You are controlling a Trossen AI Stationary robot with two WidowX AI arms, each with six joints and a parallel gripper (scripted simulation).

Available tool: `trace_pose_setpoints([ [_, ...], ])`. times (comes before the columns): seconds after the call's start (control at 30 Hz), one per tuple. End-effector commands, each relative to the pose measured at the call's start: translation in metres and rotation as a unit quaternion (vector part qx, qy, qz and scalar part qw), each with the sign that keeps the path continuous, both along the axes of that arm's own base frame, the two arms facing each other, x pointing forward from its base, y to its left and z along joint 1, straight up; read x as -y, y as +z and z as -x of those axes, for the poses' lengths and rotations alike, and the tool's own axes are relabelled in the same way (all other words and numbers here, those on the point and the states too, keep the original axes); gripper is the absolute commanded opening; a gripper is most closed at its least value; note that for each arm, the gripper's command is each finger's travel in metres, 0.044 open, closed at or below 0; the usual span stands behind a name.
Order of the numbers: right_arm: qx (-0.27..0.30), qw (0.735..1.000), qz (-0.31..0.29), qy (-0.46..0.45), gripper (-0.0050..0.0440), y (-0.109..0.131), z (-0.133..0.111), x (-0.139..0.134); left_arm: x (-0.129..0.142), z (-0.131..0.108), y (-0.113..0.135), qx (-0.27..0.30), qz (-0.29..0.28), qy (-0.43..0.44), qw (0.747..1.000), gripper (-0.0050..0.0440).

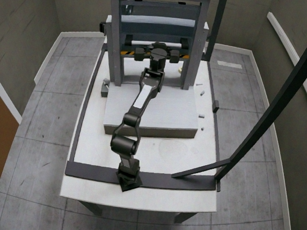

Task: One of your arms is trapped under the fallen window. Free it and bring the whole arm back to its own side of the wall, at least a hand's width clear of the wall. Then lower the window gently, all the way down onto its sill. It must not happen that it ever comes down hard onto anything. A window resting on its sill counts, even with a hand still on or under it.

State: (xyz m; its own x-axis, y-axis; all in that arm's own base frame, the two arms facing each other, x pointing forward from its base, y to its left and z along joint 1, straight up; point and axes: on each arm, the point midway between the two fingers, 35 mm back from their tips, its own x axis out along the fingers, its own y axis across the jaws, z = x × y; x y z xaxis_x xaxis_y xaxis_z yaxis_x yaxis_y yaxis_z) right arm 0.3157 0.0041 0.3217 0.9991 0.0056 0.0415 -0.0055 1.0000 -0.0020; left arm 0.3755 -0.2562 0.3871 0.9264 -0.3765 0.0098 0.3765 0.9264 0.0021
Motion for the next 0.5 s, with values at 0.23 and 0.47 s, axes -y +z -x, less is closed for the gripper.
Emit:
trace_pose_setpoints([
  [0.23, 0.018, 1.000, 0.000, -0.002, 0.0400, 0.013, 0.002, 0.003, -0.014, 0.018, 0.086, 0.083, 0.060, -0.005, 0.995, 0.0400],
  [0.47, 0.019, 1.000, 0.000, -0.002, 0.0400, 0.013, 0.002, 0.003, -0.013, 0.017, 0.067, 0.078, 0.058, -0.005, 0.995, 0.0400],
])
